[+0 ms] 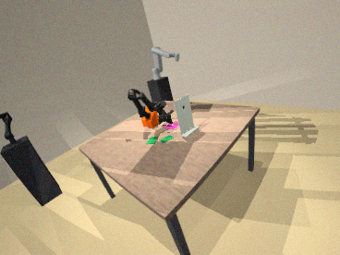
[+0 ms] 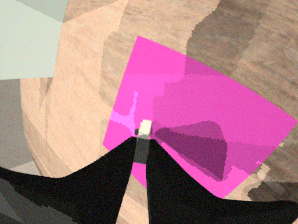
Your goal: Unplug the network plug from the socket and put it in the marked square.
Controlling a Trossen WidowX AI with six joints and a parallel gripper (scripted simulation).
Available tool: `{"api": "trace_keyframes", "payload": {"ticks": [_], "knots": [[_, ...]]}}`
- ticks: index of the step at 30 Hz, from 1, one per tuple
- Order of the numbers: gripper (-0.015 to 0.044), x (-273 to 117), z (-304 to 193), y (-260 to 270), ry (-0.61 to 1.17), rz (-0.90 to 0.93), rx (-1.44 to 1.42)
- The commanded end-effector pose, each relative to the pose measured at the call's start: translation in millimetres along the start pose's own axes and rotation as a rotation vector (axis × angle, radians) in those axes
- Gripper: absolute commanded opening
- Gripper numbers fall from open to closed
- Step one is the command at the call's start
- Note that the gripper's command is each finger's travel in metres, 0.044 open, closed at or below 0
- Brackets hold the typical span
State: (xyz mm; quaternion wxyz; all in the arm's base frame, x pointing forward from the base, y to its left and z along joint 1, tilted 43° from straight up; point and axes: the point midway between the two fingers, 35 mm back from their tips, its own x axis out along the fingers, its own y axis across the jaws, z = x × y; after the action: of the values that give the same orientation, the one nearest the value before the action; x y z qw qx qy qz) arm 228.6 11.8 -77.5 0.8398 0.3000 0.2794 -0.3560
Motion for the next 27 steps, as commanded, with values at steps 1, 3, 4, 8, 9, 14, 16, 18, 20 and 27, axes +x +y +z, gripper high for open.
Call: {"api": "trace_keyframes", "payload": {"ticks": [1,3,4,8,9,14,16,18,20,27], "knots": [[0.0000,1.8,0.0,-1.5,0.002,-0.003,-0.003],[0.0000,2.5,0.1,-1.7,0.002,-0.003,-0.003],[0.0000,2.8,0.2,-1.7,0.002,-0.003,-0.003],[0.0000,1.4,0.2,-0.3,0.000,0.000,0.000],[0.0000,1.4,0.2,-0.3,0.000,0.000,0.000],[0.0105,1.4,0.2,-0.3,0.000,0.000,0.000],[0.0156,1.4,0.2,-0.3,0.000,0.000,0.000],[0.0156,1.4,0.2,-0.3,0.000,0.000,0.000],[0.0156,1.4,0.2,-0.3,0.000,0.000,0.000],[0.0156,-2.4,-0.2,0.0,0.001,-0.001,0.000]]}}
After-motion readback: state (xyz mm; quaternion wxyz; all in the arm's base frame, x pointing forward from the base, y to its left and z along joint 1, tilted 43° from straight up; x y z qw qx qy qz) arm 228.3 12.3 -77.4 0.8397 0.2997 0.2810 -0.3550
